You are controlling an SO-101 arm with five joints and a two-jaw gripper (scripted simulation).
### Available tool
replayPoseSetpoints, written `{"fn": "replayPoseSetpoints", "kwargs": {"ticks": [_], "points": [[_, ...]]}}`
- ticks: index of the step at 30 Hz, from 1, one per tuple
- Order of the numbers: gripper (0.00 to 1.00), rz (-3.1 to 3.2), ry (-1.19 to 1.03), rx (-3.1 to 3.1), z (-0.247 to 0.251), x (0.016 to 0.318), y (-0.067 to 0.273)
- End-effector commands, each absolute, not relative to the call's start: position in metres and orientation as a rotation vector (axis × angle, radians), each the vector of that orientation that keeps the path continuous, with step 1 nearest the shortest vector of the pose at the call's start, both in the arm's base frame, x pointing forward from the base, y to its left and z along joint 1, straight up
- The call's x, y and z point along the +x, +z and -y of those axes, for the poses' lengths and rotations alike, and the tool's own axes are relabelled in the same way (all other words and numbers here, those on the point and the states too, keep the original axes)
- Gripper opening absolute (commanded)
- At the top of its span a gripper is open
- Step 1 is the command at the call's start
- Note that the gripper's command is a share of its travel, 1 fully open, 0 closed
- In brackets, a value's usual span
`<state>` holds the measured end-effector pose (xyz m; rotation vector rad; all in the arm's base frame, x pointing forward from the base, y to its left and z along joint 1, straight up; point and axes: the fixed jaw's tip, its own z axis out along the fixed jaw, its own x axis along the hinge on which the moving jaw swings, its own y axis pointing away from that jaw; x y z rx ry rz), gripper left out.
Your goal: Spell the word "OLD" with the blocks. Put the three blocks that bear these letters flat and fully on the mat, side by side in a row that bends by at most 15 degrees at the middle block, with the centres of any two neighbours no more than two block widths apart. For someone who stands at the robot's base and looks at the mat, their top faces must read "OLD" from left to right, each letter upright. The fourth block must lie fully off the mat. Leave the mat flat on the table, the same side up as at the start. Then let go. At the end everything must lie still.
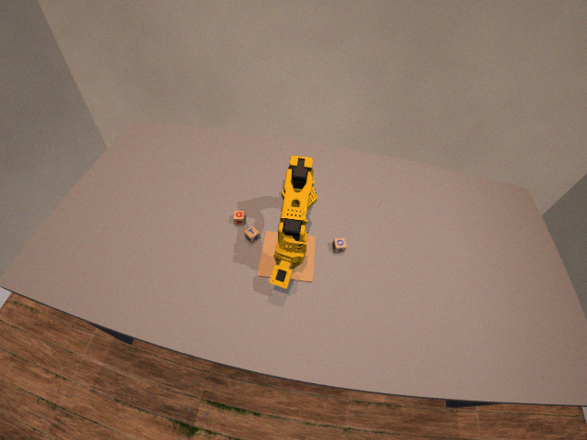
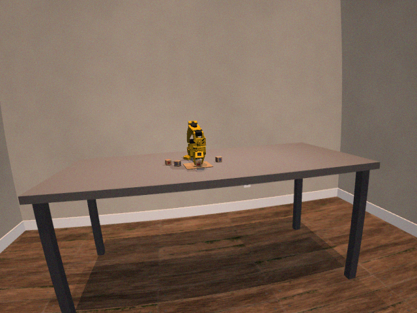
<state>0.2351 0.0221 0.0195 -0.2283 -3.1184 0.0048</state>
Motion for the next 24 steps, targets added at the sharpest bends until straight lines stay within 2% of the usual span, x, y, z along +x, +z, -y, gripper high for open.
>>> {"fn": "replayPoseSetpoints", "kwargs": {"ticks": [1,24], "points": [[0.0,3.202,-0.015,-0.235,-0.022,0.245,0.039],[0.0,3.234,-0.022,-0.237,-0.022,0.243,0.085]]}}
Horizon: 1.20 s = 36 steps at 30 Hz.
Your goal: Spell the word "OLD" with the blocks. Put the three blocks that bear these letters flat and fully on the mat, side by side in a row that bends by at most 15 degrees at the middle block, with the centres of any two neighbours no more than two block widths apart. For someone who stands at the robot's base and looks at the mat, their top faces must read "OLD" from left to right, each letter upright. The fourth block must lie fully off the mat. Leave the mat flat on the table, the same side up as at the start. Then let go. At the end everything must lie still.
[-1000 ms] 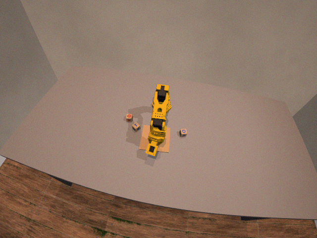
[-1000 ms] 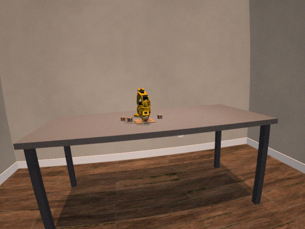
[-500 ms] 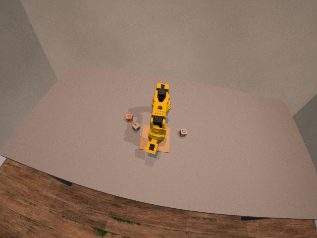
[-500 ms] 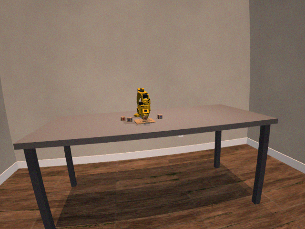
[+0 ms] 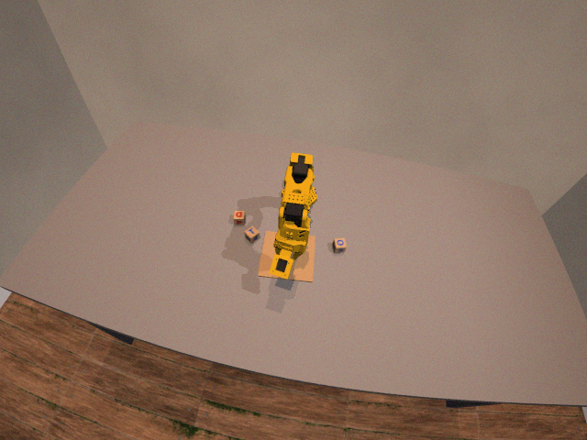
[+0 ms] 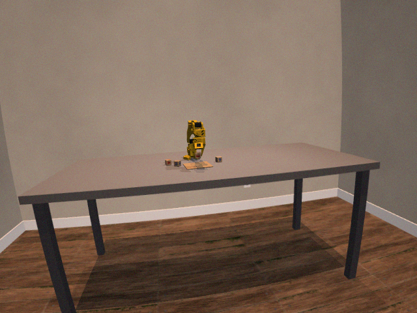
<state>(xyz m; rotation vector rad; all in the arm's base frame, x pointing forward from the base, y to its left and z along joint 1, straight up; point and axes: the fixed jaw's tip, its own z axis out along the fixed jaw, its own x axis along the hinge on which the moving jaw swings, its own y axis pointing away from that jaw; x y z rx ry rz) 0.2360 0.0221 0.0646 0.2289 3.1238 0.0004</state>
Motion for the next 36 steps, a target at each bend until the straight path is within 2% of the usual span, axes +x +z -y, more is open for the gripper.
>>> {"fn": "replayPoseSetpoints", "kwargs": {"ticks": [1,10,21,28,36], "points": [[0.0,-3.031,0.02,0.222,-0.022,0.243,0.085],[0.0,-3.043,0.021,0.179,-0.028,0.24,0.084],[0.0,-3.06,0.031,-0.153,-0.078,0.223,0.077],[0.0,-3.044,0.037,-0.438,-0.116,0.2,0.072],[0.0,-3.033,0.038,-0.529,-0.127,0.191,0.07]]}}
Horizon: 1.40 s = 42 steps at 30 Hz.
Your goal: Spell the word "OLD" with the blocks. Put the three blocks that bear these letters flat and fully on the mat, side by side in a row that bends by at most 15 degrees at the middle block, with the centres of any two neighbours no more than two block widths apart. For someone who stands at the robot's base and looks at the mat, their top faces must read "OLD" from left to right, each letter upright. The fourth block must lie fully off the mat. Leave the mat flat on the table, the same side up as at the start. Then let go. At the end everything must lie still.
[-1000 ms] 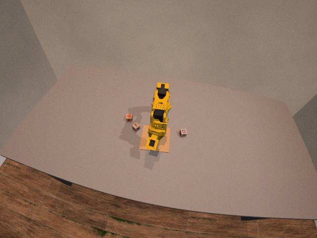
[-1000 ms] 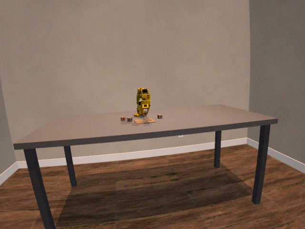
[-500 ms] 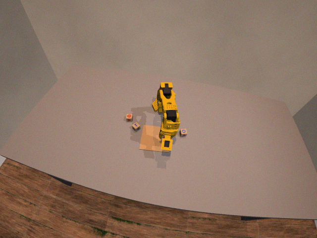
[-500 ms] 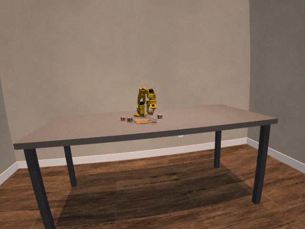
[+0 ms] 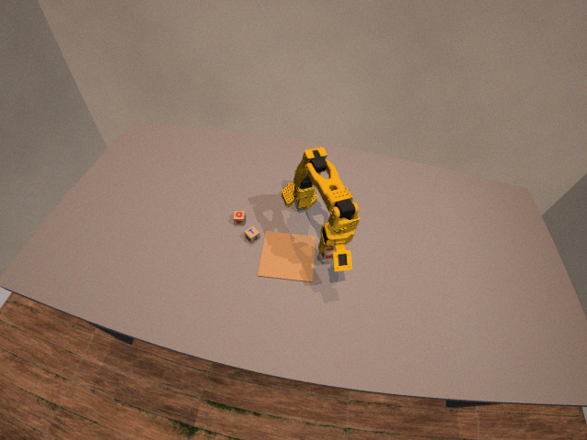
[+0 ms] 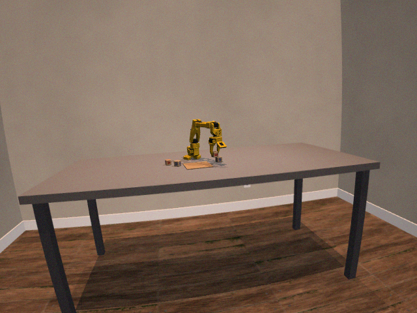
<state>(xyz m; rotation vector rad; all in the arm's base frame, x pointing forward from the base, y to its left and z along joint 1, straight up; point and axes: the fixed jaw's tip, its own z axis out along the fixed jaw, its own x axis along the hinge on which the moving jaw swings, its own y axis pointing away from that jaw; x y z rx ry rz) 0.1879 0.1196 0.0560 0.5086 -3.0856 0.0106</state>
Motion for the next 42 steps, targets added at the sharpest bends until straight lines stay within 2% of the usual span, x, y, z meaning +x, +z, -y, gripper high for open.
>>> {"fn": "replayPoseSetpoints", "kwargs": {"ticks": [1,42], "points": [[0.0,3.156,-0.04,0.551,-0.1269,0.1915,0.0699],[0.0,3.165,-0.048,0.559,-0.129,0.1908,0.0684]]}}
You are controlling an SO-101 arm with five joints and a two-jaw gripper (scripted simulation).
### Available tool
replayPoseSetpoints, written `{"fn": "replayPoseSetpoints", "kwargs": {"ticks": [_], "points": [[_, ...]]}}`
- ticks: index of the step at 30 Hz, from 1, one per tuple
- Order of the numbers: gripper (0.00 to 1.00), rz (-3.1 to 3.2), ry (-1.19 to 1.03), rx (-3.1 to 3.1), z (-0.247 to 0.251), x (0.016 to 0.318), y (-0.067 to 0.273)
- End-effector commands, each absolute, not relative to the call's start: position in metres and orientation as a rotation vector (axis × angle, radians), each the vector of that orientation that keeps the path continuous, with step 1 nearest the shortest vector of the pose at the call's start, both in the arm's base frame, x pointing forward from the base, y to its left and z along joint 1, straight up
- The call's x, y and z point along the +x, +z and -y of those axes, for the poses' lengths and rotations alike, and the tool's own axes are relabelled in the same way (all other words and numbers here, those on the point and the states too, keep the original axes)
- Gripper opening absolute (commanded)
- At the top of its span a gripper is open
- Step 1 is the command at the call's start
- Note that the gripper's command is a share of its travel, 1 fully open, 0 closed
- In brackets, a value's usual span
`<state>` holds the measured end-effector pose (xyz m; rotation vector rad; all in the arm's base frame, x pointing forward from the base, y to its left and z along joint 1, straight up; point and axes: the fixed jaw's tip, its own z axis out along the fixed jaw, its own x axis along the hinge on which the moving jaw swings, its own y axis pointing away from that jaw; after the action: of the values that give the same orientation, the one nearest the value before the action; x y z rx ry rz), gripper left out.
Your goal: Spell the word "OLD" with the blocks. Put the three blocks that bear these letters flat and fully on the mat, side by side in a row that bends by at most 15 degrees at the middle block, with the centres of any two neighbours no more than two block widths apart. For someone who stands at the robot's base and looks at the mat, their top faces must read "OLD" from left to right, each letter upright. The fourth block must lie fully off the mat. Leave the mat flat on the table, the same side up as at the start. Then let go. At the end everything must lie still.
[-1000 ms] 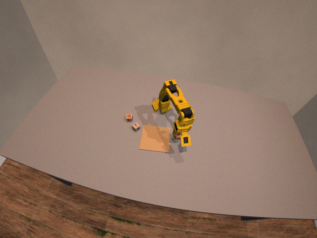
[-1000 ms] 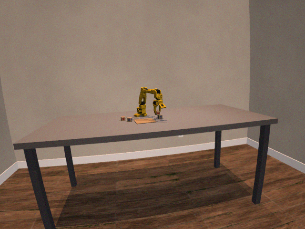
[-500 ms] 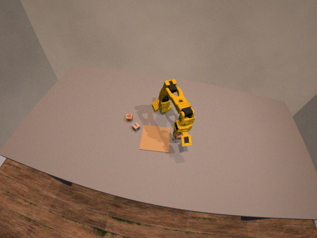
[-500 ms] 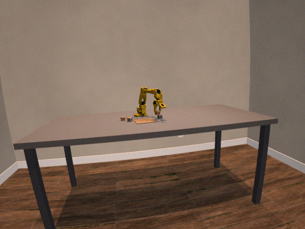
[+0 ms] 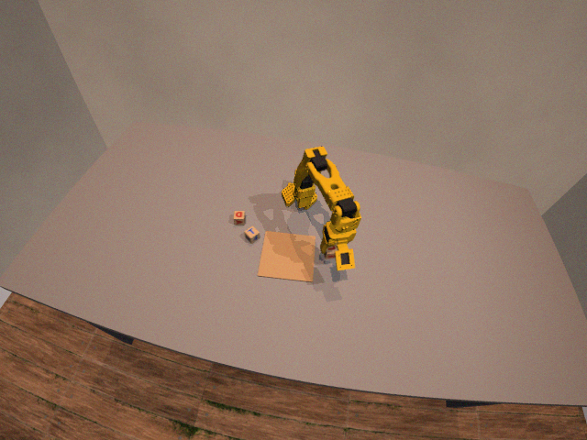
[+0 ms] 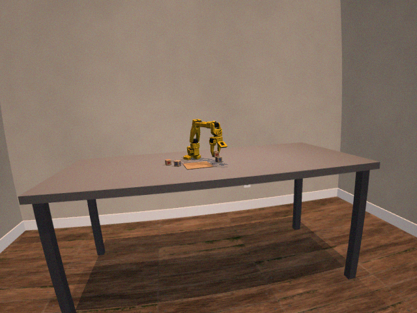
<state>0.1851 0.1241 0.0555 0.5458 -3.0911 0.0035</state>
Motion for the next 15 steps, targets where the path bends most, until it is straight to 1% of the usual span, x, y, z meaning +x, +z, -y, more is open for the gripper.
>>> {"fn": "replayPoseSetpoints", "kwargs": {"ticks": [1,15], "points": [[0.0,3.165,-0.048,0.559,-0.1291,0.1908,0.0676],[0.0,3.165,-0.048,0.559,-0.1292,0.1911,0.0635]]}}
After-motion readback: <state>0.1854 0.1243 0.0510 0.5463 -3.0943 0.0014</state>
